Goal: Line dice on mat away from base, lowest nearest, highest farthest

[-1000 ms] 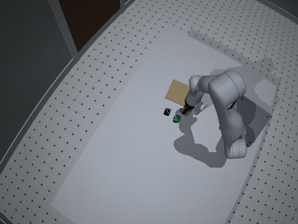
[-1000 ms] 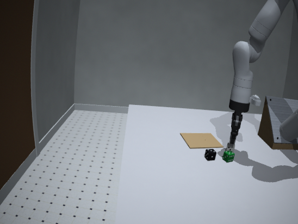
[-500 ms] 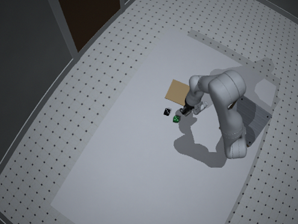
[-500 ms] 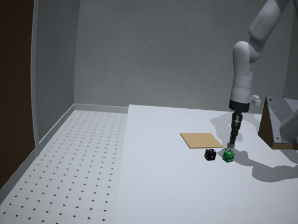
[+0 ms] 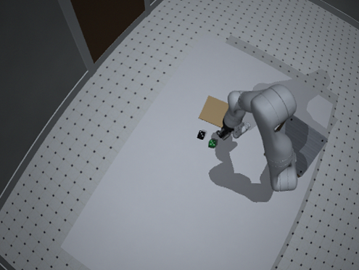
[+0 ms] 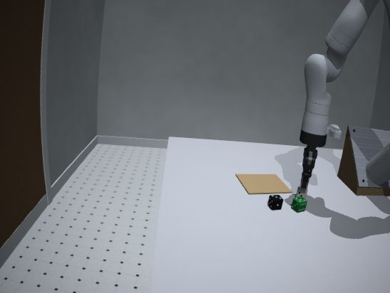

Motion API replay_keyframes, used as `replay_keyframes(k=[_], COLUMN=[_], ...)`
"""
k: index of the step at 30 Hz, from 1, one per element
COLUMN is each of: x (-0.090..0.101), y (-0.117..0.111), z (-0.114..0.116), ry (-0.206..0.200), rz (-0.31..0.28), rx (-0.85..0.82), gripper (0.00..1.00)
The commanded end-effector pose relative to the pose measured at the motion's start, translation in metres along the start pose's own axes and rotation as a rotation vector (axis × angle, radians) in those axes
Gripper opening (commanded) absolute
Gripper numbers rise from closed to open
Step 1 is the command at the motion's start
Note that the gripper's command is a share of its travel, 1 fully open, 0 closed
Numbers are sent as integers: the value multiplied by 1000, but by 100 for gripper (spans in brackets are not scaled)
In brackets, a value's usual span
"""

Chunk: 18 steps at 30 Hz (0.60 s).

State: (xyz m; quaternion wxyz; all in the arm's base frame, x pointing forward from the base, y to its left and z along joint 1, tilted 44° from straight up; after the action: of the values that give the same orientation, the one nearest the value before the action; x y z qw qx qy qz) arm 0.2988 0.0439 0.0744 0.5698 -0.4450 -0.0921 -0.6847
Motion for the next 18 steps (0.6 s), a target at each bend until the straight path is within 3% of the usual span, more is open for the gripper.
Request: replay_keyframes(k=[1,18], x=[0,-22], y=[0,0], z=[0,0], ry=[0,0], rz=[-1,-1], rx=[0,0], gripper=[46,46])
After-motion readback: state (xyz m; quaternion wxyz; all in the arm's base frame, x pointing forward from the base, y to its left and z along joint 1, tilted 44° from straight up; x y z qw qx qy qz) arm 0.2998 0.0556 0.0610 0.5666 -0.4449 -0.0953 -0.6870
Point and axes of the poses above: the point where the finger pads meet when closed, its own x axis back along the fingers, its own z axis across the jaws, y = z × x, the point moved 5 cm from there along x, back along the fingers, and after that the axes turned 12 degrees about -x, right-handed, at the moved point
